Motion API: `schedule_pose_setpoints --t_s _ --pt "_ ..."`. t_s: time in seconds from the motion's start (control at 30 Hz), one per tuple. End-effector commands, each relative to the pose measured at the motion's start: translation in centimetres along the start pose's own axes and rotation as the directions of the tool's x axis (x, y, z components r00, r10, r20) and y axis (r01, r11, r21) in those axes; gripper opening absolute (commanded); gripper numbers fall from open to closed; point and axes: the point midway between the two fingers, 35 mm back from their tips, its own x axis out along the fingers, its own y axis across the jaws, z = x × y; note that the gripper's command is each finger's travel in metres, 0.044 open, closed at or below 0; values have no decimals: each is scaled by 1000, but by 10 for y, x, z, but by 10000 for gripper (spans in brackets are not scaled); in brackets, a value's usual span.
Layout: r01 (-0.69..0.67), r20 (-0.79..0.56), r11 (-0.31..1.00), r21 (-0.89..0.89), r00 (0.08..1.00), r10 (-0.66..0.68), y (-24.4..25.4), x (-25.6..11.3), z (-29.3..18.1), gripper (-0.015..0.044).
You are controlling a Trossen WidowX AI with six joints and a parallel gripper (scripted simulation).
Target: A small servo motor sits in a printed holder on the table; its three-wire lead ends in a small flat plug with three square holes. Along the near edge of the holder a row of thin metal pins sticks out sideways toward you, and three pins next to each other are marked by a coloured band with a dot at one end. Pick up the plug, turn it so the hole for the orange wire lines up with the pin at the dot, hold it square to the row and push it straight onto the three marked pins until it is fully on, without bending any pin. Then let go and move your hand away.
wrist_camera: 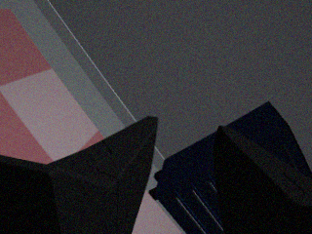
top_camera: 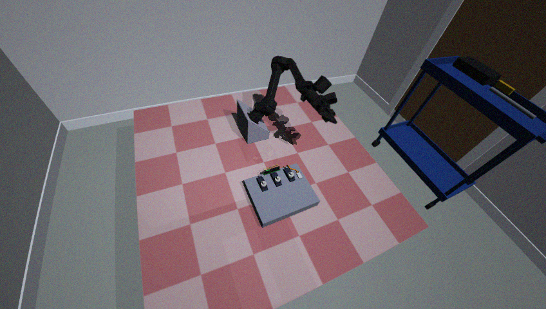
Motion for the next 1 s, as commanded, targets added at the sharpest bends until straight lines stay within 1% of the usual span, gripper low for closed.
schedule_pose_setpoints --t_s 0.0,0.1,0.23,0.47,0.7,0.97 --pt "107 4 993 49 994 -107 -26 1 0 115" --pt "85 -40 995 51 996 -83 -23 8 -8 115" --pt "31 -151 998 63 988 -21 -15 24 -28 115" --pt "-61 -345 991 118 933 98 0 47 -67 115" --pt "-128 -513 970 208 830 220 16 61 -107 115" --pt "-161 -656 926 340 665 357 34 69 -150 115"
